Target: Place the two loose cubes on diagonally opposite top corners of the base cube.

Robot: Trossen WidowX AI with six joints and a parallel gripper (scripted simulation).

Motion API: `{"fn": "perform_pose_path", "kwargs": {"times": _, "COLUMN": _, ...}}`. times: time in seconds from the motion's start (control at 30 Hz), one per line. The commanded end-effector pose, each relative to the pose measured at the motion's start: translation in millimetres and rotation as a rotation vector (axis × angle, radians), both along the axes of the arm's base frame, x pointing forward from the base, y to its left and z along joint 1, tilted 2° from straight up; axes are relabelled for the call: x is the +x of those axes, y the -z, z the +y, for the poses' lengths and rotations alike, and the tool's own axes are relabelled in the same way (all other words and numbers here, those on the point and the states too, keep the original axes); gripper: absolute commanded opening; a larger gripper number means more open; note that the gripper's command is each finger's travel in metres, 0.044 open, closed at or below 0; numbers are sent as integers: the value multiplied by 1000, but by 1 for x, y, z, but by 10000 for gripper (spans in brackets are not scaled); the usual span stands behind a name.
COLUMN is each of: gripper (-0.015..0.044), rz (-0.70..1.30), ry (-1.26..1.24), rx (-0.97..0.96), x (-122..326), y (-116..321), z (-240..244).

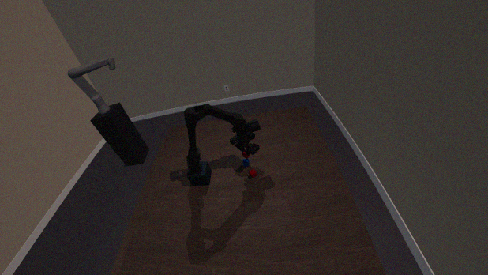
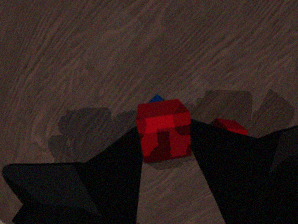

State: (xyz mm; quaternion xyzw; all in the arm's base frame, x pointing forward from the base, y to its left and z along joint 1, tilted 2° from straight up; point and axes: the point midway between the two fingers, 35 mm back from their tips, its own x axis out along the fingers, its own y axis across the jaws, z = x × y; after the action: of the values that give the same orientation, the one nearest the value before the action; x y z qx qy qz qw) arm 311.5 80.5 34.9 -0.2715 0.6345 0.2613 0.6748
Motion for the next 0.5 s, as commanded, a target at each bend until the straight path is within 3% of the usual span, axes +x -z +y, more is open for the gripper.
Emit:
{"fn": "perform_pose_path", "kwargs": {"times": 0.0, "gripper": 105, "rz": -8, "ry": 4, "rx": -3, "x": 2, "y": -1, "z": 0}}
{"fn": "perform_pose_path", "kwargs": {"times": 0.47, "gripper": 105, "rz": -8, "ry": 14, "rx": -2, "x": 4, "y": 25, "z": 1}}
